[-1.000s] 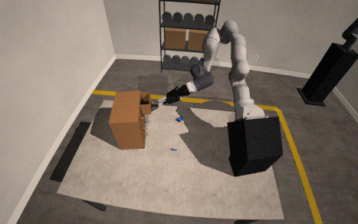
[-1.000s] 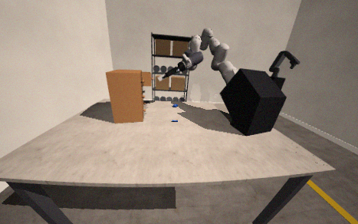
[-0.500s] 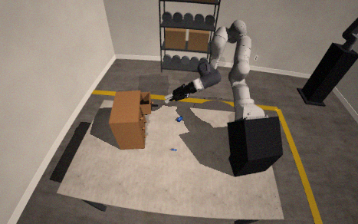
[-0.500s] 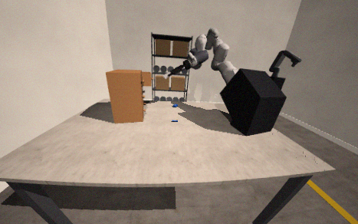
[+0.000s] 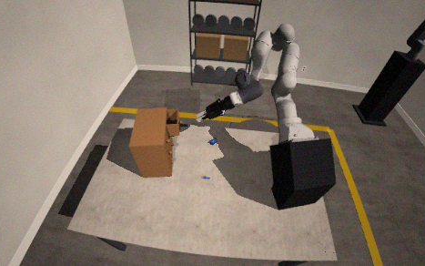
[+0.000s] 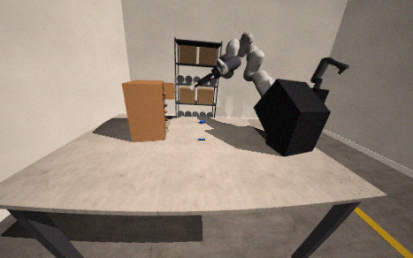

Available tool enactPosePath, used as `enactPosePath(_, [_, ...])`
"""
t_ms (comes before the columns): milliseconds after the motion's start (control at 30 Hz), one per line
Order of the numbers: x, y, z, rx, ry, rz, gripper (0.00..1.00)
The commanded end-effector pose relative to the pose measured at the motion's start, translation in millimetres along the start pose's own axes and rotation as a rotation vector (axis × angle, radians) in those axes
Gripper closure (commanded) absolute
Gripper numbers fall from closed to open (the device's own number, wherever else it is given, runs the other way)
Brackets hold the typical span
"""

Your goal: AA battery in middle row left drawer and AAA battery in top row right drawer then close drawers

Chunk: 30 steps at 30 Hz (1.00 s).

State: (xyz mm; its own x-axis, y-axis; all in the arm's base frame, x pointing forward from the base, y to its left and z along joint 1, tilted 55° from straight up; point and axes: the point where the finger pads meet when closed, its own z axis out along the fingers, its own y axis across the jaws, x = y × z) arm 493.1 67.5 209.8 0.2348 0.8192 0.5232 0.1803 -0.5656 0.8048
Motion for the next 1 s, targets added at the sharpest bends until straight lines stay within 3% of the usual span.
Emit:
enactPosePath(0, [0,-2,-5.7,0.007,-0.043,-0.026,0.80])
enactPosePath(133, [1,-2,-9.6,0.007,-0.071,-0.026,0.80])
enactPosePath(567, [9,-2,-42.9,0.004,-0.321,-0.027,0.80])
enactPosePath(633, [9,-2,-42.9,0.004,-0.321,-0.027,0.80])
enactPosePath(800, [13,-2,-59.2,0.001,-0.445,-0.027,0.80])
enactPosePath(967, [18,-2,-83.3,0.000,-0.625,-0.027,0.80])
